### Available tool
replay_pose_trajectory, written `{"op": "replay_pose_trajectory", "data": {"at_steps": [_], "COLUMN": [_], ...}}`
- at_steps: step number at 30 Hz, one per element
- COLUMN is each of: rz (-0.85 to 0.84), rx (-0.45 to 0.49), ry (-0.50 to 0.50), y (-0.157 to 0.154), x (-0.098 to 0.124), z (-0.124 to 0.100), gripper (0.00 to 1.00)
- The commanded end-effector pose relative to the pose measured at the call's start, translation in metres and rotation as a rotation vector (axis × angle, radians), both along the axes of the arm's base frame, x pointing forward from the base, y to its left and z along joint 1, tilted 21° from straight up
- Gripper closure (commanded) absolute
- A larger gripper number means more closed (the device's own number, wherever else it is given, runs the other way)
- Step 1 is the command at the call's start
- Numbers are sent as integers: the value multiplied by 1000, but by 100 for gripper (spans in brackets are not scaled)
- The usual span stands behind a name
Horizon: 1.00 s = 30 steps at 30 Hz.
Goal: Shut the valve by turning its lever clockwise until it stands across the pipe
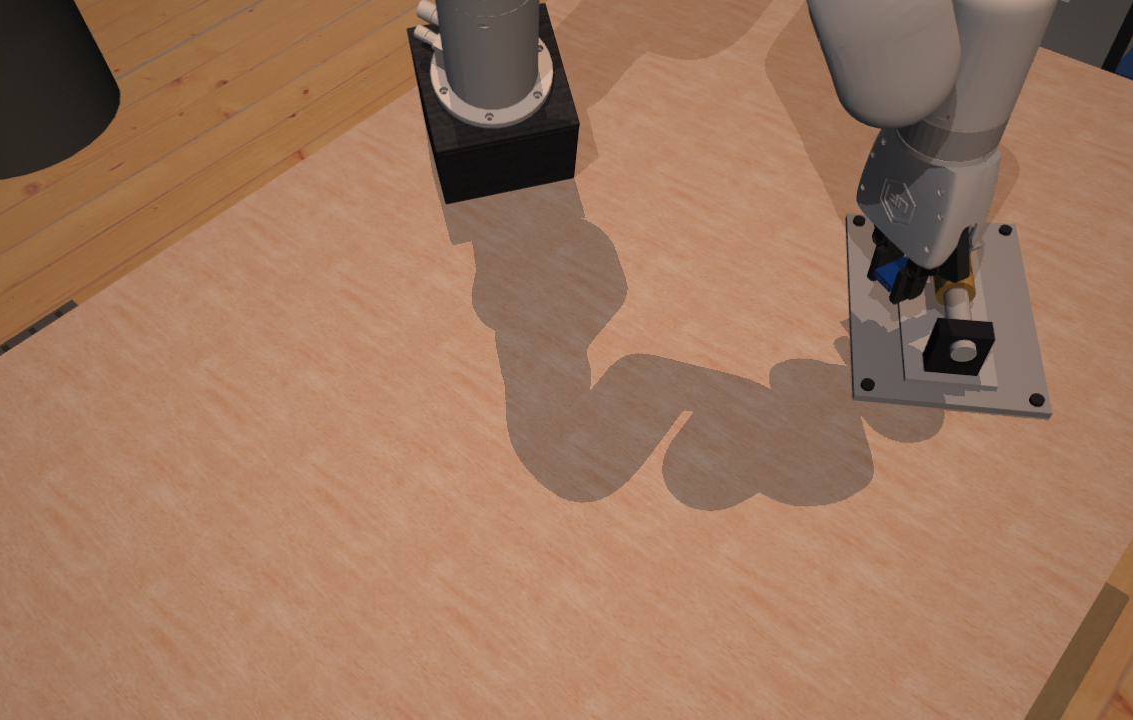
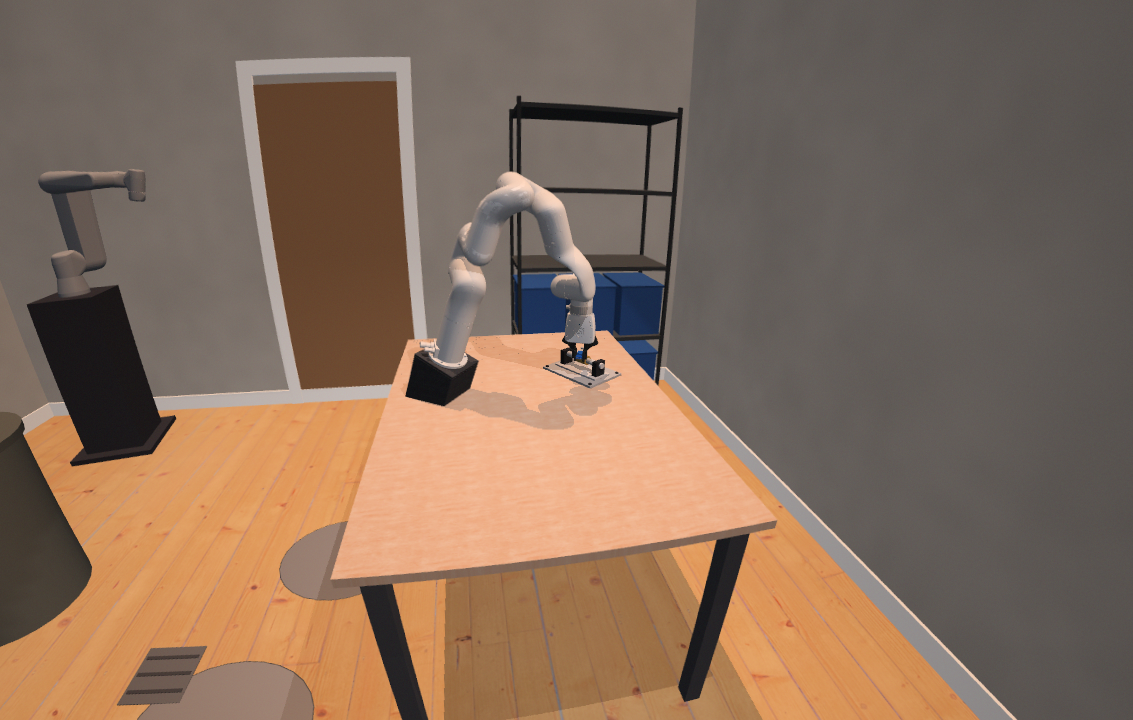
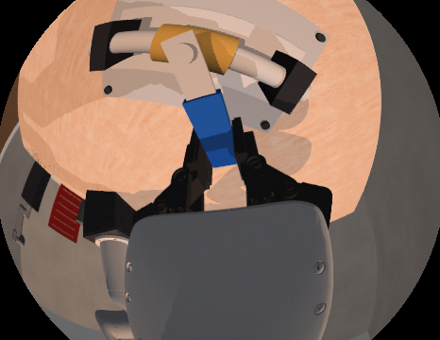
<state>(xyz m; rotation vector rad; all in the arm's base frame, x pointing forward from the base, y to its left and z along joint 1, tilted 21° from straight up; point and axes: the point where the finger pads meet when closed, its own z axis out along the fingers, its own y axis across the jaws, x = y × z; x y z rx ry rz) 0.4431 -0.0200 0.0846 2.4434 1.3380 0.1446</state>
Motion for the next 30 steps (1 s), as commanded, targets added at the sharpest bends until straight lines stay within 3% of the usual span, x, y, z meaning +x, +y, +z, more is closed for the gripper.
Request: {"op": "replay_pose_trajectory", "data": {"at_steps": [1,30], "rz": [-39,-185], "rx": [12,52], "ry": [-14,-54], "y": [2,9], "x": [-2,-10], "z": [0,-4], "gripper": [100,100]}}
